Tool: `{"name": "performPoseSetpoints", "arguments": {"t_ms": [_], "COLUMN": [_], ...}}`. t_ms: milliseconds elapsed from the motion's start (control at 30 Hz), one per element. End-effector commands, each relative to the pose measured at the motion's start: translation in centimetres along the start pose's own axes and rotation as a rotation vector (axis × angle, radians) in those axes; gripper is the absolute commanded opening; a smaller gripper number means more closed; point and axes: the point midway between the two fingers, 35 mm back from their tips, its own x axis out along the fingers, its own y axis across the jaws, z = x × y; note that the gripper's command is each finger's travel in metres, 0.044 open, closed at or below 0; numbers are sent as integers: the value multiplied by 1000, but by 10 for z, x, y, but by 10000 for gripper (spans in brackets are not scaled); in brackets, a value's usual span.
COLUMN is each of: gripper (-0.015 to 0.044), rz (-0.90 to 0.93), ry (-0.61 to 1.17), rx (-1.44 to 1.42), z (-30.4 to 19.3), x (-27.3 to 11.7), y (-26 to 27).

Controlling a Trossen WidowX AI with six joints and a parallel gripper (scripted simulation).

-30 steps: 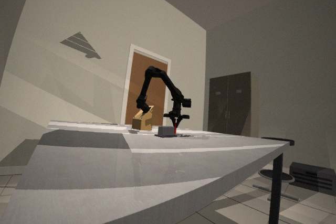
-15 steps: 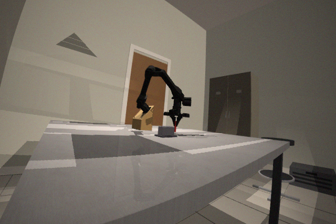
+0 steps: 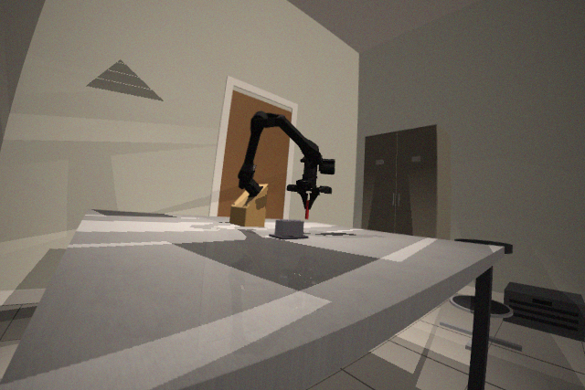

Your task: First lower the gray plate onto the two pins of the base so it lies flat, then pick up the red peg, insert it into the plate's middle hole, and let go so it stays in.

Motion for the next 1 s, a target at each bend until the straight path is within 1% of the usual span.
{"name": "performPoseSetpoints", "arguments": {"t_ms": [0,100,133,967], "gripper": [0,0,0,0], "rz": [8,8,0,16], "ry": [5,5,0,19], "rx": [9,9,0,-3], "z": [0,0,0,61], "x": [-17,-27,-13,-20], "y": [2,2,0,24]}}
